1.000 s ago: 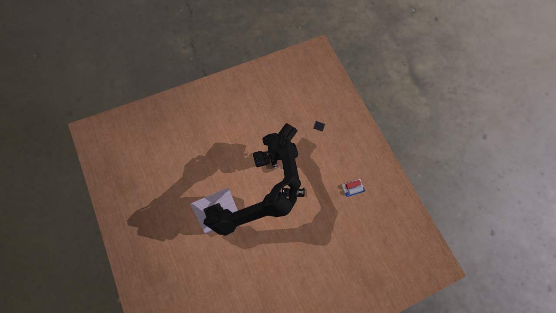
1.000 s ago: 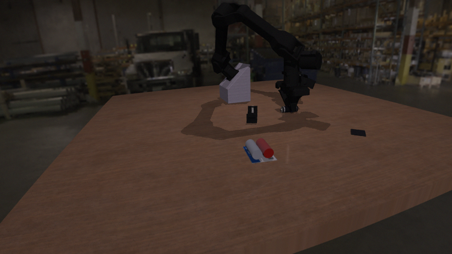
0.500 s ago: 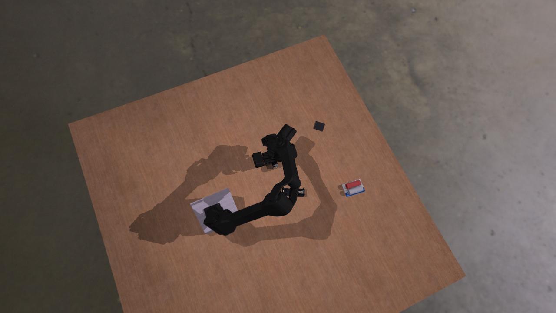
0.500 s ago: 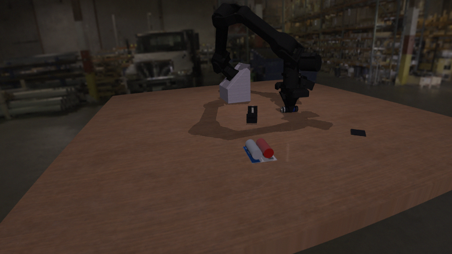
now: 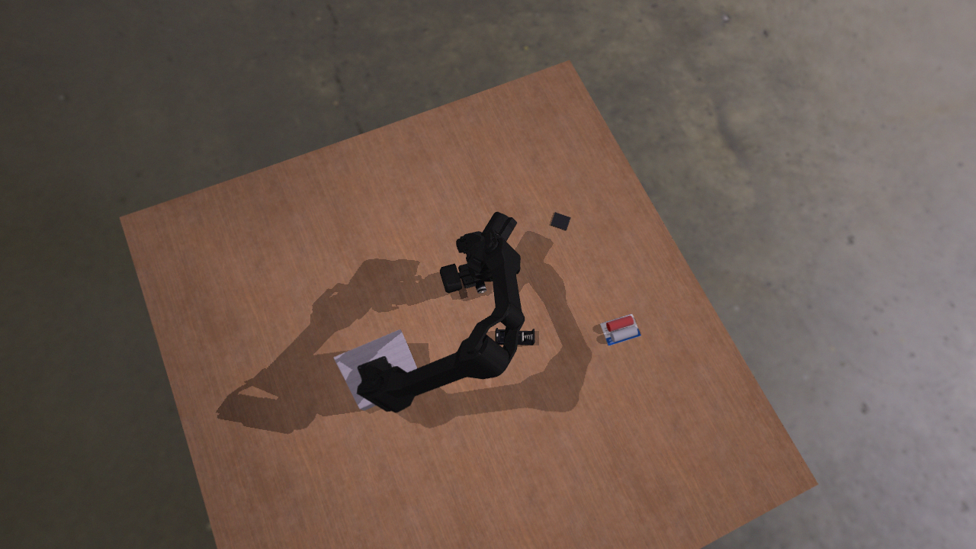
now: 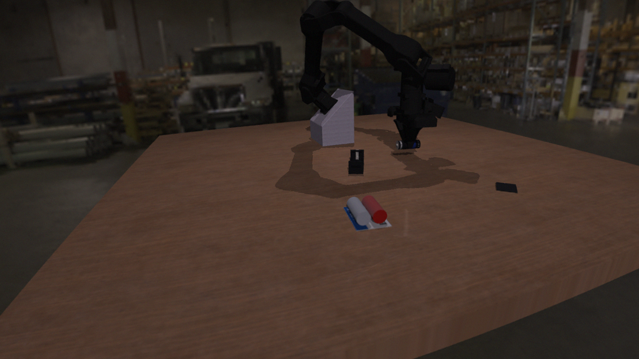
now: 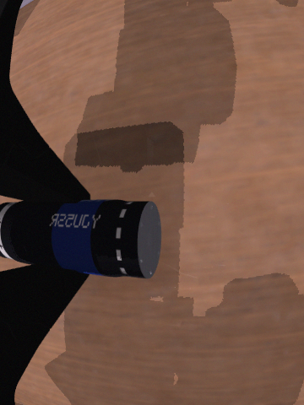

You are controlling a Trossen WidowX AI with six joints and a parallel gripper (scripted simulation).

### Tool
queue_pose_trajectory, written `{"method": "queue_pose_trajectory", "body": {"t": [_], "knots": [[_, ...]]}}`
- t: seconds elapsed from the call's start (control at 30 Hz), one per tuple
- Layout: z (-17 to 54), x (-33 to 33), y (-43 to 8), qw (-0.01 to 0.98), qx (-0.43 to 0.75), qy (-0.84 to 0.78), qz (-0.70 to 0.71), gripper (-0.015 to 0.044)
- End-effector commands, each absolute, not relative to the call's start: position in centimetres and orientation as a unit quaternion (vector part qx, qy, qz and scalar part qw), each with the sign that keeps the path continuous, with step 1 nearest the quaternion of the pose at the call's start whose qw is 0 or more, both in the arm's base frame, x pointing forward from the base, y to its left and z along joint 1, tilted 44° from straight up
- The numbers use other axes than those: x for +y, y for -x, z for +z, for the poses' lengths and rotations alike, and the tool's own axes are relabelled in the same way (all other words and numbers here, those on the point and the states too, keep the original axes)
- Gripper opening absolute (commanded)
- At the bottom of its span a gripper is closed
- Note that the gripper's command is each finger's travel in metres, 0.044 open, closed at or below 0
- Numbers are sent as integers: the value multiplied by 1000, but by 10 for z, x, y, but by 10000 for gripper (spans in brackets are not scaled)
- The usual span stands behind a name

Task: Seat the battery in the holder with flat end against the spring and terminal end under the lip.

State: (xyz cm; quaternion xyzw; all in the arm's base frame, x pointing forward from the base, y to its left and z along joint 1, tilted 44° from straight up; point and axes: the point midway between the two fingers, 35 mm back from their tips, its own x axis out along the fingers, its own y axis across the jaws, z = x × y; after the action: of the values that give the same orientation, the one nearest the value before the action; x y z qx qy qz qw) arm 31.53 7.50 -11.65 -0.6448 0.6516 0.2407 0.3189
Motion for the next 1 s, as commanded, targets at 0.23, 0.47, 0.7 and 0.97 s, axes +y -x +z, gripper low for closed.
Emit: {"method": "queue_pose_trajectory", "body": {"t": [0.23,0.47,0.7,0.97], "knots": [[-85,80,-326,397,667,607,170,83],[-54,59,-336,516,687,511,27,83],[-23,36,-341,613,676,391,-119,83],[11,7,-342,689,627,232,-279,83]]}}
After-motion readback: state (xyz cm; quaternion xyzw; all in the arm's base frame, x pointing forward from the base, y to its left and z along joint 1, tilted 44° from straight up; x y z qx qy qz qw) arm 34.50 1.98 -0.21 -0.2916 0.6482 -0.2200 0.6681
